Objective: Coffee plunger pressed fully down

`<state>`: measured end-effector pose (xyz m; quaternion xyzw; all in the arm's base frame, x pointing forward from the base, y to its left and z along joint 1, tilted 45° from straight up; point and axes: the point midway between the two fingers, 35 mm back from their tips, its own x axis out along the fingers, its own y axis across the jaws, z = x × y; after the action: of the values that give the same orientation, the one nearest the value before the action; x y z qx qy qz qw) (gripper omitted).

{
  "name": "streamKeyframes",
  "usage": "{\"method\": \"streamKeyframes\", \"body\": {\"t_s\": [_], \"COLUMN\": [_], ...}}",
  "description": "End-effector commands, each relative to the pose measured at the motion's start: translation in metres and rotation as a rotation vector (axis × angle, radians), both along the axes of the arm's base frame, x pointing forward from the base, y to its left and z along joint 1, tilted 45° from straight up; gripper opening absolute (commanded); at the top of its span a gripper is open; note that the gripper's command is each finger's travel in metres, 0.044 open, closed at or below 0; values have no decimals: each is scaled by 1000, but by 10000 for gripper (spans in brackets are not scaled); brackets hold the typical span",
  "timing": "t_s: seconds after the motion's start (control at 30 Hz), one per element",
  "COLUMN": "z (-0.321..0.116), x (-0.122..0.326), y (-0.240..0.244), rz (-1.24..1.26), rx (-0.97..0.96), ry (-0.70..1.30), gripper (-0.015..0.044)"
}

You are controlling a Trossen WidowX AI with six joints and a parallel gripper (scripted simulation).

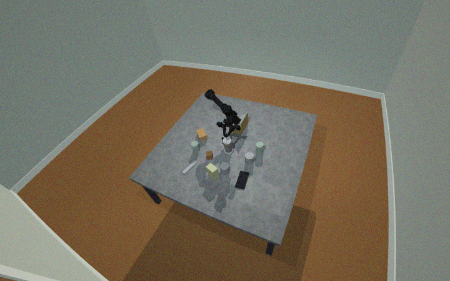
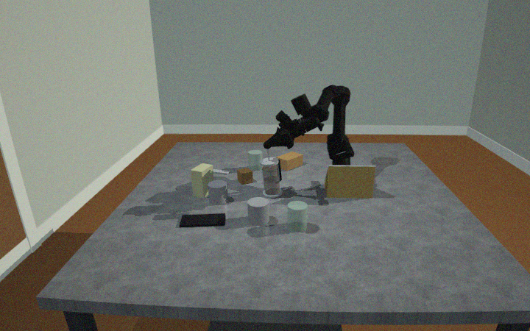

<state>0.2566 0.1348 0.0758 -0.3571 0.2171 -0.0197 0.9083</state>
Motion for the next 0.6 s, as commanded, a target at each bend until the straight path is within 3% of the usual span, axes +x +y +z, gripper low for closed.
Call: {"method": "streamKeyframes", "body": {"t_s": [0.0,0.57], "z": [-20,-27], "x": [-3,10], "y": [-19,-24], "rz": [-18,-16], "rx": [-52,-55], "ry": [43,36], "gripper": [118,118]}}
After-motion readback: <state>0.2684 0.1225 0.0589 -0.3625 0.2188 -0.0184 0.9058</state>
